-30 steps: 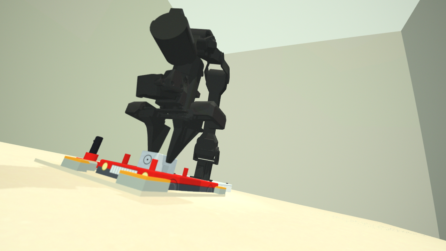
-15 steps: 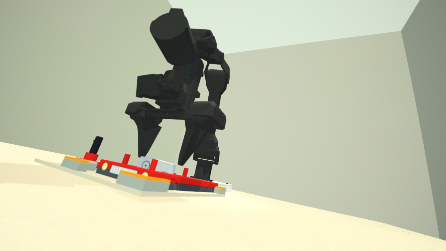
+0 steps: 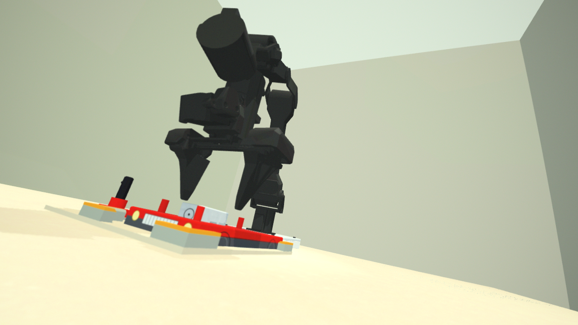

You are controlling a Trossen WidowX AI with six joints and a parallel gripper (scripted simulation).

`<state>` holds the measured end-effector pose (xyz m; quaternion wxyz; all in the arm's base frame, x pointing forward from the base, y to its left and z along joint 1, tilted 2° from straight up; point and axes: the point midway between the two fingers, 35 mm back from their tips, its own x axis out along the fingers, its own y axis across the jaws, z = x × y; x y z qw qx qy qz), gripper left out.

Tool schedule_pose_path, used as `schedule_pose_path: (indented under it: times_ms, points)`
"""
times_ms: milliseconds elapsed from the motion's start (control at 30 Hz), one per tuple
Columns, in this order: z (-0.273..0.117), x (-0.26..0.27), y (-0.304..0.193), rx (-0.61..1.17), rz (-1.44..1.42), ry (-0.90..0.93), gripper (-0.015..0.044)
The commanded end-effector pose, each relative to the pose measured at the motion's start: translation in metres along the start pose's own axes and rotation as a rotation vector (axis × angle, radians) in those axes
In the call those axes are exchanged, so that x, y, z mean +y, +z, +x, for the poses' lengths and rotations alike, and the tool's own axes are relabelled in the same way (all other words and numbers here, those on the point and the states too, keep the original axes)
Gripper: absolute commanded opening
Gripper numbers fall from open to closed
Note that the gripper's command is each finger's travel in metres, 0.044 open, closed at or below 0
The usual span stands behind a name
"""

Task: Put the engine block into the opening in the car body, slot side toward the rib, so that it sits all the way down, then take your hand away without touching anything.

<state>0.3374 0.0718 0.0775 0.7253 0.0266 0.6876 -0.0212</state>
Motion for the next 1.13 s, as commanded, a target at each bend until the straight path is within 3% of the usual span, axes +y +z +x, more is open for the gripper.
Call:
schedule_pose_path:
  times_ms: [0,133,700,1100]
  points:
    - [-0.0078,0.0008,0.0024,-0.012,0.001,0.000,0.0440]
    - [-0.0078,0.0008,0.0024,-0.012,0.001,0.000,0.0440]
    - [-0.0078,0.0008,0.0024,-0.012,0.001,0.000,0.0000]
    - [-0.0076,0.0008,0.0024,-0.012,0.001,0.000,0.0000]
